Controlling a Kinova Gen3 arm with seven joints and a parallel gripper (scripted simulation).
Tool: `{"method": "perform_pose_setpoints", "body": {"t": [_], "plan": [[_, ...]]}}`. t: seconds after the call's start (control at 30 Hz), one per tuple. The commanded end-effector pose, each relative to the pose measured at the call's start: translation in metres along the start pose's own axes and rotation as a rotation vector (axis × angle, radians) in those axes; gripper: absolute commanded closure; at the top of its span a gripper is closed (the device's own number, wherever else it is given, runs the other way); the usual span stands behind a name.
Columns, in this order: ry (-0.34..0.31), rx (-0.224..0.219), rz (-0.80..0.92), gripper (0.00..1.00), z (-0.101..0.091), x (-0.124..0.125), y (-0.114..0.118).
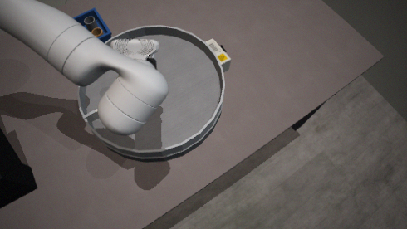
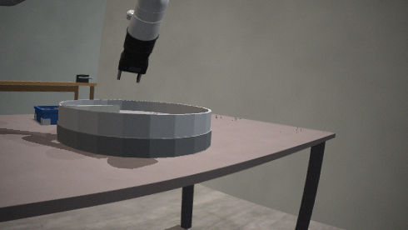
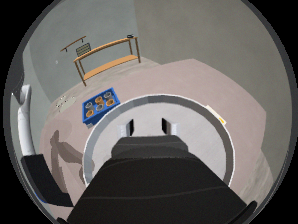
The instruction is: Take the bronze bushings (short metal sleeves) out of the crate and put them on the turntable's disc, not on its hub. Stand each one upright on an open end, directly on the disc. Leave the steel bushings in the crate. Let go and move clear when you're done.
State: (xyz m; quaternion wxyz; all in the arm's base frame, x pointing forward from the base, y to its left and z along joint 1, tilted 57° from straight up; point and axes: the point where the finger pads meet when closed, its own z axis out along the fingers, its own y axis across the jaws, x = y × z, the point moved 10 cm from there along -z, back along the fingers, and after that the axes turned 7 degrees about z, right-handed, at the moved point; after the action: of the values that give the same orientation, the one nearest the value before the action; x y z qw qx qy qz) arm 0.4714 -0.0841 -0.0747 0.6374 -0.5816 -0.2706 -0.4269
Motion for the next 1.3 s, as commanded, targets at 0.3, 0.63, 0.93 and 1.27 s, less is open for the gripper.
{"method": "perform_pose_setpoints", "body": {"t": [0.3,0.63,0.93,1.27], "plan": [[0.0,-0.001,-0.002,0.0,-0.001,0.001,0.0],[-0.02,-0.006,0.005,0.0,-0.001,-0.001,0.0],[-0.315,-0.094,0.106,0.0,-0.02,-0.005,-0.026],[-0.641,-0.256,0.218,0.0,-0.073,-0.002,-0.083]]}}
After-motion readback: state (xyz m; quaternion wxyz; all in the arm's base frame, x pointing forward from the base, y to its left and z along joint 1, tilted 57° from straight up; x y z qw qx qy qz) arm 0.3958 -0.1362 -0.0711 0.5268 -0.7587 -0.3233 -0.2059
